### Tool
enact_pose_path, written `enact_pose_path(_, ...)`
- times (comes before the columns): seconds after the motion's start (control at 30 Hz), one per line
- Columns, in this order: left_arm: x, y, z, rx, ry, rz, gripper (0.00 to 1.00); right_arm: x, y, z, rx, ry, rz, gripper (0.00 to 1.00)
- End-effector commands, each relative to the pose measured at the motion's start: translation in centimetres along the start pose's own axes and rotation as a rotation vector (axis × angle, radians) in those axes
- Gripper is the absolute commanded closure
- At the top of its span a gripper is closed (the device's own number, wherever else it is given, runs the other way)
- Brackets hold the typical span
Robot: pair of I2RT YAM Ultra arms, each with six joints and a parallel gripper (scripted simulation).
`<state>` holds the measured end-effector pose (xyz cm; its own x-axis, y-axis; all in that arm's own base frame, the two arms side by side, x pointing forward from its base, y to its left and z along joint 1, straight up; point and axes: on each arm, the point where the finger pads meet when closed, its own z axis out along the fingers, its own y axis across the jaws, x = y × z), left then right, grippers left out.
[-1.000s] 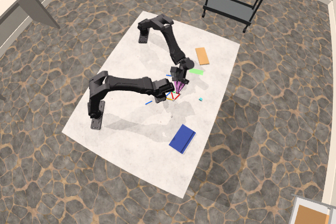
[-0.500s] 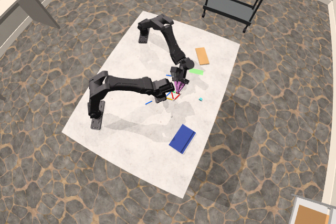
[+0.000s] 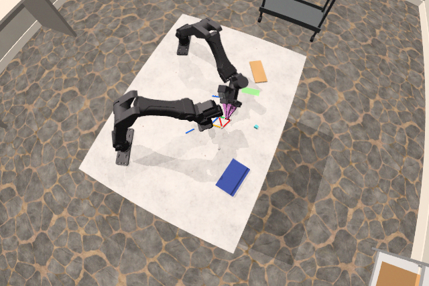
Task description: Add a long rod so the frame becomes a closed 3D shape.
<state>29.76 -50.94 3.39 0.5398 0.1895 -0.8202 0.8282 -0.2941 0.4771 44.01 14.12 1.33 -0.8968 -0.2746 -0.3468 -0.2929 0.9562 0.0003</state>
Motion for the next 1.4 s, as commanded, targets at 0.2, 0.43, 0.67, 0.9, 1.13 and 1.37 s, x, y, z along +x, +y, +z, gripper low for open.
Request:
enact_pose_path(0.2,-1.0,1.5,-0.2,-0.02,-0.021,0.029,1.0,-3.3,0.0,-2.7,0.001,-0.102,0.004,1.0)
enact_pose_path(0.43,-1.0,1.5,-0.1,-0.02,-0.018,0.03,1.0,-2.4,-0.1,-2.4,0.004,-0.107,0.009,1.0)
enact_pose_path(0.67,-1.0,1.5,-0.1,-0.02,-0.018,0.03,1.0,-4.5,-0.1,-3.6,0.004,-0.166,0.005,1.0)
enact_pose_path(0.9,-1.0,1.5,-0.1,-0.02,-0.018,0.03,1.0,-5.4,-0.1,-4.1,0.0,-0.186,0.005,1.0)
enact_pose_path(1.13,-1.0,1.5,-0.1,-0.02,-0.018,0.03,1.0,-5.0,-0.1,-4.2,0.003,-0.179,0.009,1.0)
enact_pose_path(1.37,-1.0,1.5,-0.1,-0.02,-0.018,0.03,1.0,-5.8,-0.1,-4.7,0.004,-0.222,0.005,1.0)
